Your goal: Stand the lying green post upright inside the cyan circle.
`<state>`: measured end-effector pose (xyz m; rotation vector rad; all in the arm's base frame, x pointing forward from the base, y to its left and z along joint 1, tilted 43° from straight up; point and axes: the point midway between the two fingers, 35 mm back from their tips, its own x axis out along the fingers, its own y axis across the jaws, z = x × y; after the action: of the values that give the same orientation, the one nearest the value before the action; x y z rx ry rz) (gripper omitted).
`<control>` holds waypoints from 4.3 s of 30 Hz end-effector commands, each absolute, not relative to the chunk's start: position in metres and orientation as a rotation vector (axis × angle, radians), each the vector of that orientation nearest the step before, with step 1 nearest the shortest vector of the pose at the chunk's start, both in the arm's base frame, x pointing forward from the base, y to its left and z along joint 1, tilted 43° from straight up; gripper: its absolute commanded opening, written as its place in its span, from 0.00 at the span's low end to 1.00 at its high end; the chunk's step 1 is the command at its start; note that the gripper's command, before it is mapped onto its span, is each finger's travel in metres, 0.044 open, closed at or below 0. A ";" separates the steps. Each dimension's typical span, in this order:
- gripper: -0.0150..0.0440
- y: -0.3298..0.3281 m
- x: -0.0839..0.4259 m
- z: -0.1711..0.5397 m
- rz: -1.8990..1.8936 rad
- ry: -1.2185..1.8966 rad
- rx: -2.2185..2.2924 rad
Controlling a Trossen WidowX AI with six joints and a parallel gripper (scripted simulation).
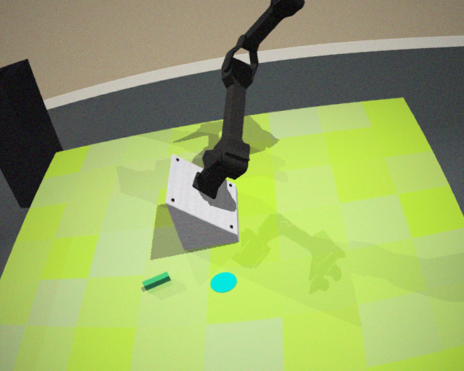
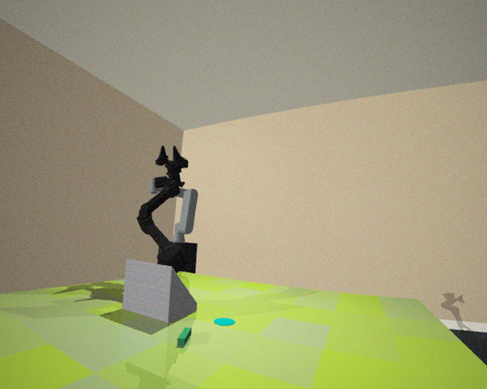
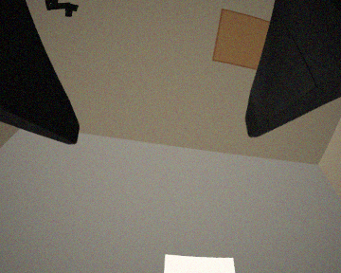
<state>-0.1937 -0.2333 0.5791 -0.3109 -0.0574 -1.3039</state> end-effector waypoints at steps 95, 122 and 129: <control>0.65 -0.175 0.365 0.044 -0.113 1.386 0.277; 0.65 -0.125 0.261 -0.046 -0.278 1.830 1.303; 0.65 -0.086 0.261 -0.093 -0.279 1.828 1.303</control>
<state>0.2657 -0.1120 -0.0668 1.2921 1.8001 -0.2803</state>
